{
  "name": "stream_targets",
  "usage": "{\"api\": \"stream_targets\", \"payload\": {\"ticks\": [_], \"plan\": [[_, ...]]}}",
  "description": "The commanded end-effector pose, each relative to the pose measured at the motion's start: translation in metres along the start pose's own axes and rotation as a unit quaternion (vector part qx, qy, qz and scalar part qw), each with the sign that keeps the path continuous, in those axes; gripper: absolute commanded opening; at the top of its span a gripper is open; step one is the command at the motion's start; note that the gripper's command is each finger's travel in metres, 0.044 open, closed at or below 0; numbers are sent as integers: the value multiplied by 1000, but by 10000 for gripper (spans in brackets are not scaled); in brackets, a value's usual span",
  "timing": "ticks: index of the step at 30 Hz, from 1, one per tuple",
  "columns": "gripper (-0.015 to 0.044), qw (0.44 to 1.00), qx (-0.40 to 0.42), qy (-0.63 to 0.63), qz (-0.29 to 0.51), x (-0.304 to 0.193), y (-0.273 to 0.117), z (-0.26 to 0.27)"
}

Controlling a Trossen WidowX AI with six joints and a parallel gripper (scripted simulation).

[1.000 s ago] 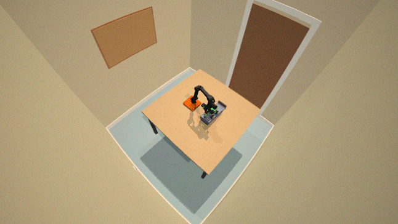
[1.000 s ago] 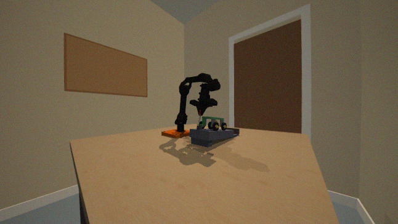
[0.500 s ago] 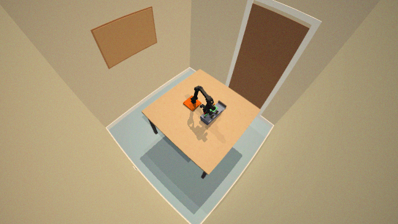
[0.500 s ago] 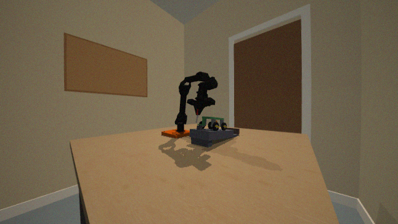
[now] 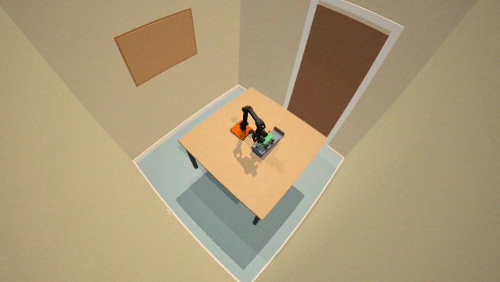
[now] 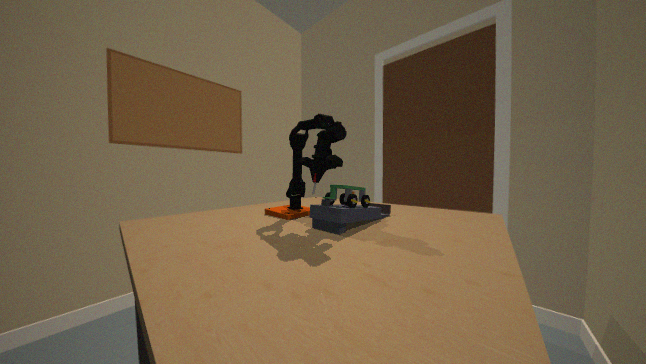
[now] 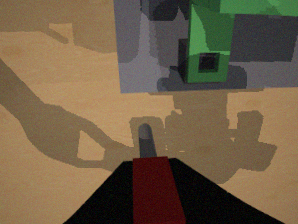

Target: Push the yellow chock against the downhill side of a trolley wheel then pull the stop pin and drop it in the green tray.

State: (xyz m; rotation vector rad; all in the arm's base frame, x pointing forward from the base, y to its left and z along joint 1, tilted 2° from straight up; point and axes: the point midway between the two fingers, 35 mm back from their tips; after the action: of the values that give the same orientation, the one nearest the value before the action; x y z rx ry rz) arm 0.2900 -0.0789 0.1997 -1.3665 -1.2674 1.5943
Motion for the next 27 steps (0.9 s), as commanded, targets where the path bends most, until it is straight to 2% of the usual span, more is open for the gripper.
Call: {"api": "stream_targets", "payload": {"ticks": [1, 11, 17, 27], "plan": [[0, 1000, -4, 1, -1, 1, -1, 13], [0, 1000, -3, 0, -1, 4, -1, 46], [0, 1000, -3, 0, -1, 8, -2, 45], [0, 1000, -3, 0, -3, 46, -5, 39]]}}
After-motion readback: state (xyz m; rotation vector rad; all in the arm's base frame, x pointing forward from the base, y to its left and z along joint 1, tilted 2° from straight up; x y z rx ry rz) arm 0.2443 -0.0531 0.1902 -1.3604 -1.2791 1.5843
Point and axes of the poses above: the point midway between the two fingers, 35 mm back from their tips, its own y axis out along the fingers, its own z axis across the jaws, x = y × z, and after that the axes turned 5 degrees about -y, right-handed
